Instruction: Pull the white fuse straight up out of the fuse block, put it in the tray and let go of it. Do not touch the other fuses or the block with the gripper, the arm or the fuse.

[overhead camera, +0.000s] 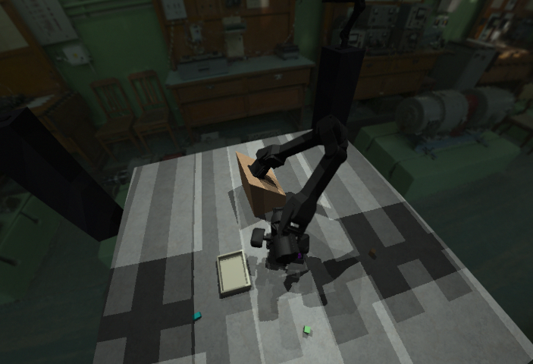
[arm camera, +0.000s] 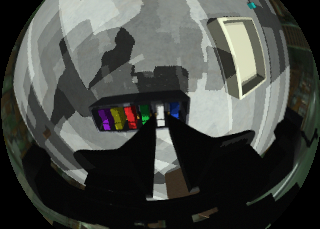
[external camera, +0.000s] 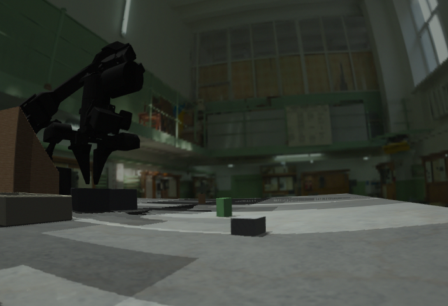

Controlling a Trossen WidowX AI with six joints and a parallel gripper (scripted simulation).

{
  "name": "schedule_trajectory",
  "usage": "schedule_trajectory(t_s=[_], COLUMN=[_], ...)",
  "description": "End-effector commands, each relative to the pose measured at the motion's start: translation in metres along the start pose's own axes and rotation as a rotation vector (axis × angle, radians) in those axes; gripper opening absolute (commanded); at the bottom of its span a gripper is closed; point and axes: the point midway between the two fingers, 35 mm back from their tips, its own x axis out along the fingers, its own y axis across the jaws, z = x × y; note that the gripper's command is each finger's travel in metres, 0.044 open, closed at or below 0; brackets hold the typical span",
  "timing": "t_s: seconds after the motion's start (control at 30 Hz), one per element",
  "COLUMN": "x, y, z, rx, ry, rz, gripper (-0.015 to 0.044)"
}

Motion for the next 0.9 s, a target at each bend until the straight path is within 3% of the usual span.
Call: schedule_trajectory(t_s=[0.0,0.87], x=[0.004,0.014], y=[0.0,0.0], z=[-0.001,-0.001], rx=[0.007,0.007], ry=[0.002,0.003], rz=[0.004,0.005], gripper=[0.0066,0.0066])
